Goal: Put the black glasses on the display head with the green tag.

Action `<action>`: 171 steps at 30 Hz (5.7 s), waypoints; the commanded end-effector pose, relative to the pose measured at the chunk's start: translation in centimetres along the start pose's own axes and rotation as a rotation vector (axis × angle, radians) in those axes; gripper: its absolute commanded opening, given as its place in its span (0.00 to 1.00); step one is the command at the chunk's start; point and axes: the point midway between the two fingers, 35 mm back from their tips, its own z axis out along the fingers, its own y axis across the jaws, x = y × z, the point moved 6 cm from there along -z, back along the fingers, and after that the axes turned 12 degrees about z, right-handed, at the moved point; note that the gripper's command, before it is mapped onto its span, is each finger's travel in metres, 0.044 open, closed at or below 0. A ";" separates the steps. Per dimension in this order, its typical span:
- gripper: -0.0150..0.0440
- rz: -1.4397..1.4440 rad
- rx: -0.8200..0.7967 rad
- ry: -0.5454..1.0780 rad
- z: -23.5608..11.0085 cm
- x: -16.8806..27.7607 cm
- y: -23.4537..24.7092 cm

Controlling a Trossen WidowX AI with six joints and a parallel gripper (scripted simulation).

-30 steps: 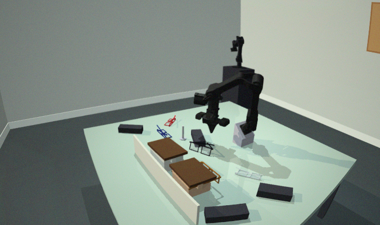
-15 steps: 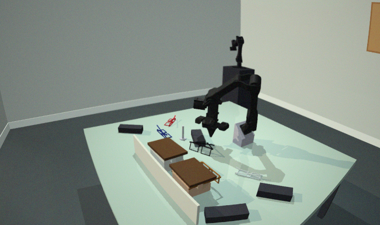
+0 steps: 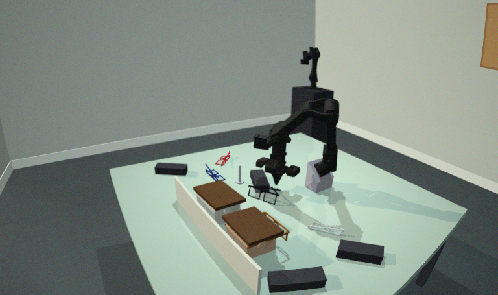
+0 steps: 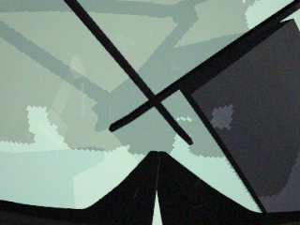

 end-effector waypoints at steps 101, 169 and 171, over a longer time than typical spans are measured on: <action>0.52 0.009 0.005 -0.016 -5.5 -0.3 -0.5; 0.46 -1.565 0.000 -0.013 -3.0 -9.8 5.3; 0.46 -1.565 0.000 -0.013 -2.6 -9.8 5.3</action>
